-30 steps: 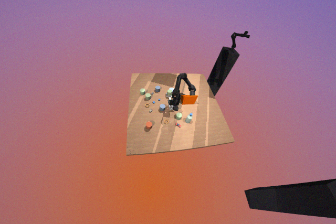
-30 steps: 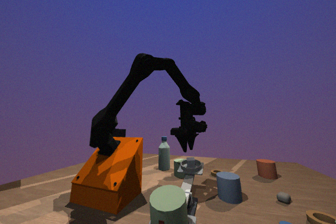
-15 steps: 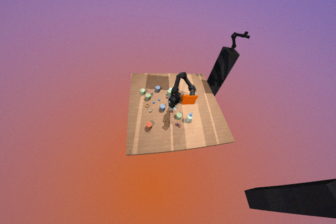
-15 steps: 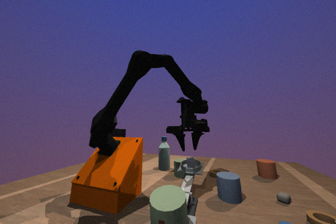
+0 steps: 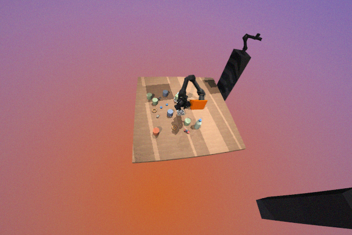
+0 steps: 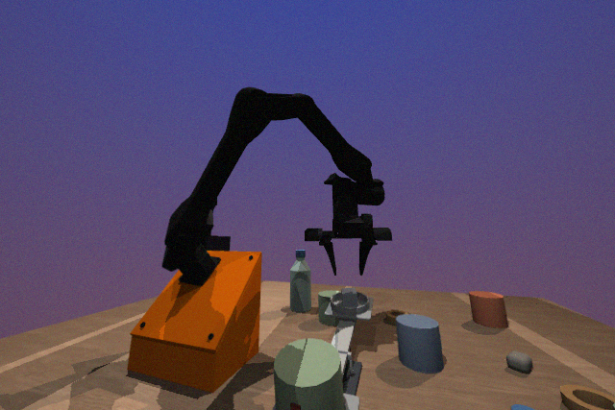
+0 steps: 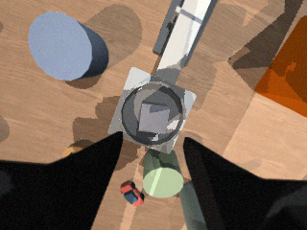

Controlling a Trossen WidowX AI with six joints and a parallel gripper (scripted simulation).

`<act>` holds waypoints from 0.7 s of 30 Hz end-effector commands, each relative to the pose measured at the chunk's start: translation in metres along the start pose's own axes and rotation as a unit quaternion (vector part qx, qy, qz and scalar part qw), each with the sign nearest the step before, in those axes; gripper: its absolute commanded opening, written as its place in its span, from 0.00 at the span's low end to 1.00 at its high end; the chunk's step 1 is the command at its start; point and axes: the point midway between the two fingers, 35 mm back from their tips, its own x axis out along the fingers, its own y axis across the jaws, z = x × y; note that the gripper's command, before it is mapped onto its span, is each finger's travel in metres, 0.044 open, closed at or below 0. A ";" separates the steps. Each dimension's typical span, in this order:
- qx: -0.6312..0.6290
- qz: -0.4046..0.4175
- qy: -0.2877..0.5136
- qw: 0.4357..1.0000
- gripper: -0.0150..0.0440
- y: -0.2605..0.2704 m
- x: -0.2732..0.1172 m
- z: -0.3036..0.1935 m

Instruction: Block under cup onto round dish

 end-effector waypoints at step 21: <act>0.025 0.001 -0.003 1.000 0.69 0.000 0.028 0.004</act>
